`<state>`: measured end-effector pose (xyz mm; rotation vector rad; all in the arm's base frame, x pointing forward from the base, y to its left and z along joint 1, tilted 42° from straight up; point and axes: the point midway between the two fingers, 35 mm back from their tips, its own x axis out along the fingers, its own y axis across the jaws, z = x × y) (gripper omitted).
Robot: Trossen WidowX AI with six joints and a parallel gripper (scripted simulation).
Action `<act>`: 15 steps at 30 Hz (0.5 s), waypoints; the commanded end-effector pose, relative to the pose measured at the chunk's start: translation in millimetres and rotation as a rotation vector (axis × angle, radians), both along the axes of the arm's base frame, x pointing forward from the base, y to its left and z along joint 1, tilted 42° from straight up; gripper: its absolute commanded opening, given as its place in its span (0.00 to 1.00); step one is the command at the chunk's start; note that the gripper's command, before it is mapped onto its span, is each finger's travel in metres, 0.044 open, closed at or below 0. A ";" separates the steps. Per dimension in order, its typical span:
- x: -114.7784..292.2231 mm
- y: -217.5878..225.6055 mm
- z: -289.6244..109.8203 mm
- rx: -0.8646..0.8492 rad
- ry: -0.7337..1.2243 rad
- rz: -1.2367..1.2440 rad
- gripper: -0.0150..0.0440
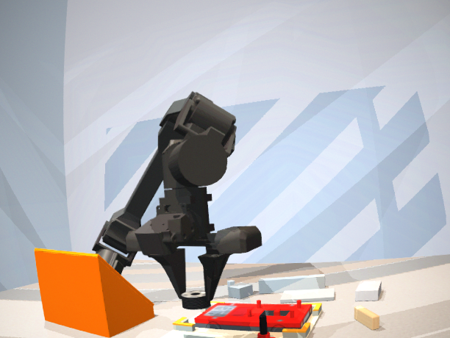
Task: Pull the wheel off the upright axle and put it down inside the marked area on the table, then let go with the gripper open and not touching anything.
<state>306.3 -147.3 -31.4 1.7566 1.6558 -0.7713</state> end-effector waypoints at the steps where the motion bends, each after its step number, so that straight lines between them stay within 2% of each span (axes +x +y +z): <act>1: -5.1 -0.6 -5.4 0.002 -0.002 0.015 0.25; 15: -1.0 26.4 -37.9 0.002 -0.003 0.015 0.25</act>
